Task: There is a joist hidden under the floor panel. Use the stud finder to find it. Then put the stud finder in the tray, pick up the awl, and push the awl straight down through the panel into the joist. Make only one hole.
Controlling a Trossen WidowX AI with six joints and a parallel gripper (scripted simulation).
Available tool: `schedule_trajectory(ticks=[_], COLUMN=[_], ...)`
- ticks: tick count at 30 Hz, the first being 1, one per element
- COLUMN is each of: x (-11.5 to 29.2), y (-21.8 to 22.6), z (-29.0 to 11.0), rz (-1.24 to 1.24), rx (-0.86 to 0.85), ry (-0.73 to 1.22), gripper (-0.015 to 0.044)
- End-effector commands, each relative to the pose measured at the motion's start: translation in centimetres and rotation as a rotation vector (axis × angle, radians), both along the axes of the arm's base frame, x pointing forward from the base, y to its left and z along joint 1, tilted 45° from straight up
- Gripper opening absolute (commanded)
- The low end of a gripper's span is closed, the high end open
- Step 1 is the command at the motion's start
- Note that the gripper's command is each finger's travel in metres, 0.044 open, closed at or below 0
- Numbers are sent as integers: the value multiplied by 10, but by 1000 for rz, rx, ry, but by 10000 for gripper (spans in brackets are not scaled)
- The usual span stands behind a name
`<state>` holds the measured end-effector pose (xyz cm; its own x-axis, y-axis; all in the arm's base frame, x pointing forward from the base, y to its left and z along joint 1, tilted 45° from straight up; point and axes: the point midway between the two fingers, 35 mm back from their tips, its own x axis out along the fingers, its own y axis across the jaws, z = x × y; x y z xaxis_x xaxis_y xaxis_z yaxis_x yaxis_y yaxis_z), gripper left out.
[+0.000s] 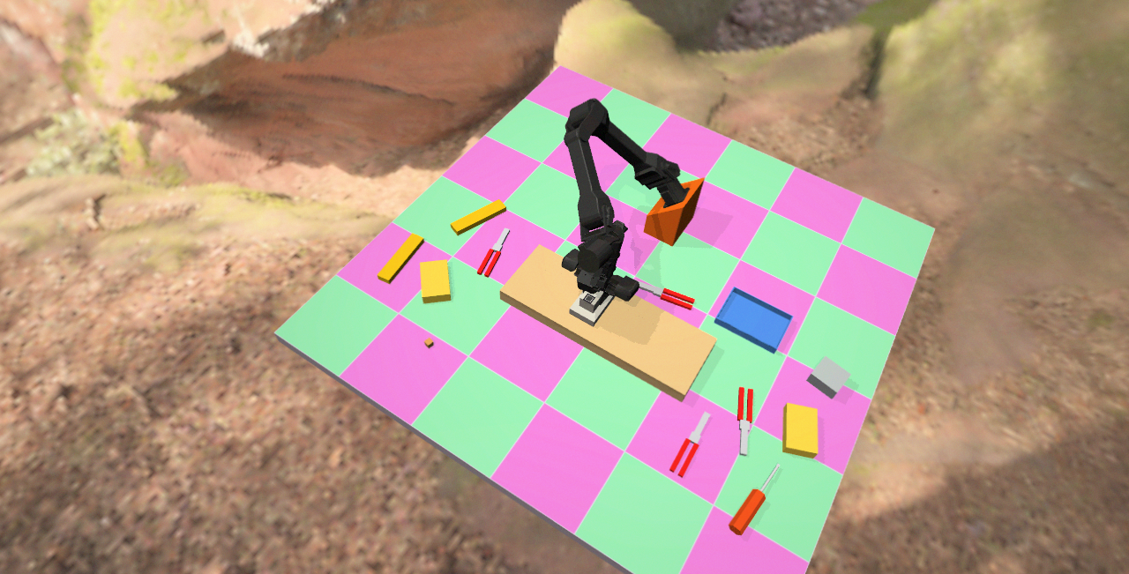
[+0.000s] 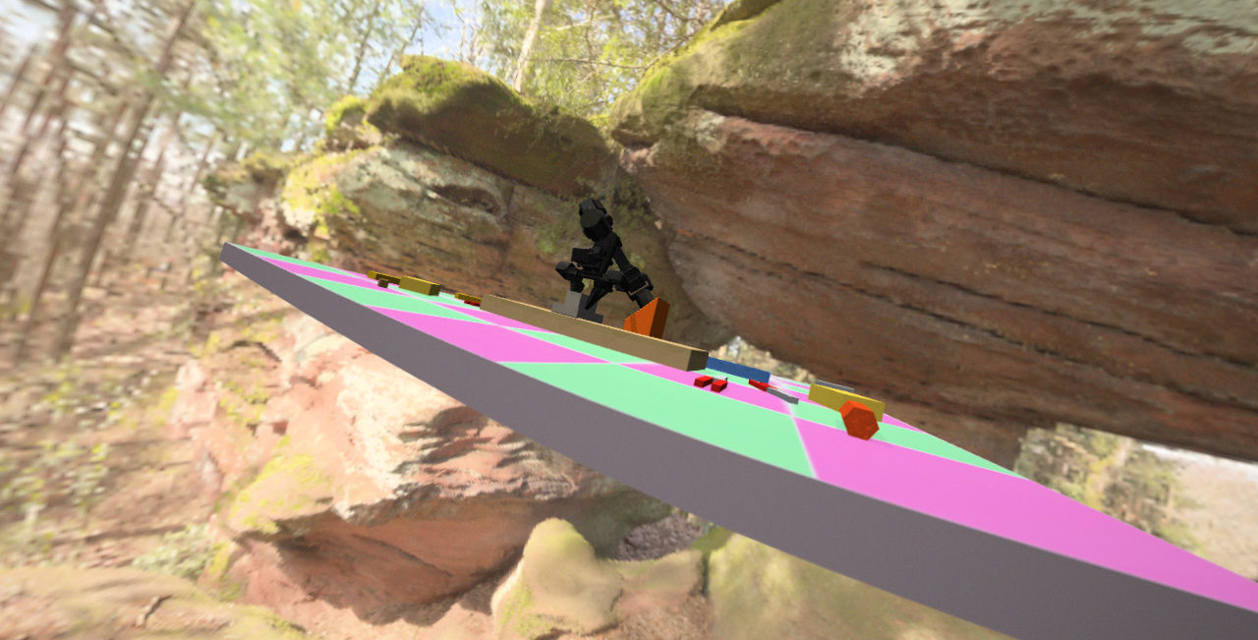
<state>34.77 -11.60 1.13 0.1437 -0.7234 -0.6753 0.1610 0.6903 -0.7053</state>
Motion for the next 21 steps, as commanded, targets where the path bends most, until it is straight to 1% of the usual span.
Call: schedule_trajectory(ticks=[1,21], x=[-3,-10], y=[-9,-42], z=[7,41], rz=[-1,-1], rx=[-3,-5], ry=[3,4], gripper=[0,0])
